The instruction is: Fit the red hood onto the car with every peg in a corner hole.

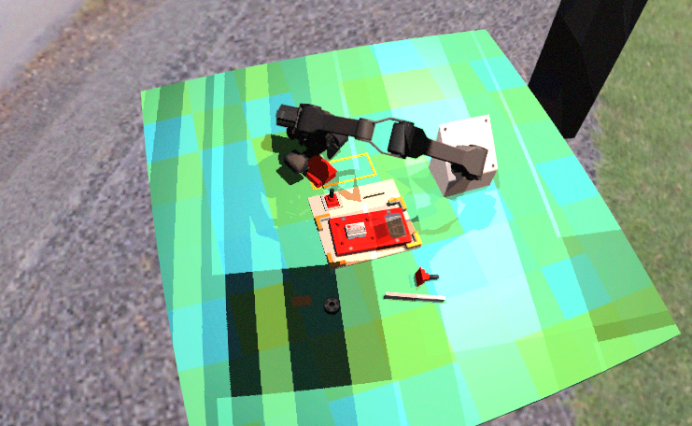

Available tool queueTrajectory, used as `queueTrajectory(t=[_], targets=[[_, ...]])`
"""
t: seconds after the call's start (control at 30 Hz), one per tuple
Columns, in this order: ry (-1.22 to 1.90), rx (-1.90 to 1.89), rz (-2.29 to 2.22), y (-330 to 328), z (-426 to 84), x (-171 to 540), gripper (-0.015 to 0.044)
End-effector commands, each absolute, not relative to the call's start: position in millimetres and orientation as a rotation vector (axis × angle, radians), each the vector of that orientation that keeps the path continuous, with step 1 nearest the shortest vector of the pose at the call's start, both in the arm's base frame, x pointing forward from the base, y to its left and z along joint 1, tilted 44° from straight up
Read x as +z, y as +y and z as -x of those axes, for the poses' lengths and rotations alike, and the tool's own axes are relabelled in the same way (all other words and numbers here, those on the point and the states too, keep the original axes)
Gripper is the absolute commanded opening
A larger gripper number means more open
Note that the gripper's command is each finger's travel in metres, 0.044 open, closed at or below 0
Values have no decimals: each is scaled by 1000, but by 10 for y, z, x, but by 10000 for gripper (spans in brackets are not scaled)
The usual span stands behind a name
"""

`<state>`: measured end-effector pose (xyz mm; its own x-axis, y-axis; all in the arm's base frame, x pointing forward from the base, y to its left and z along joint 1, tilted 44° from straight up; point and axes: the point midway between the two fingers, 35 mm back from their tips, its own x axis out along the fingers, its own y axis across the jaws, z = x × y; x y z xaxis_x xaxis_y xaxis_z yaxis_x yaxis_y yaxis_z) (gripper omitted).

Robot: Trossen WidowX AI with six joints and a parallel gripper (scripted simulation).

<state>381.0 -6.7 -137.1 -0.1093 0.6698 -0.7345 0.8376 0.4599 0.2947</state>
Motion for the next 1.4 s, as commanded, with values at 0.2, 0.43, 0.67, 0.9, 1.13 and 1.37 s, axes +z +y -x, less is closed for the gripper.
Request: queueTrajectory(t=[0.2, 0.43, 0.67, 0.9, 1.13, 1.37], targets=[[1842, -243, -1282, -27, -3808, -1402, 440], [1842, -243, -1283, -3, -3804, -1427, 440], [1842, -243, -1283, 20, -3800, -1452, 440], [1842, -243, -1283, 44, -3795, -1477, 440], [1842, -243, -1274, 28, -3794, -1471, 335], [1843, -244, -1274, 28, -3792, -1472, 268]])
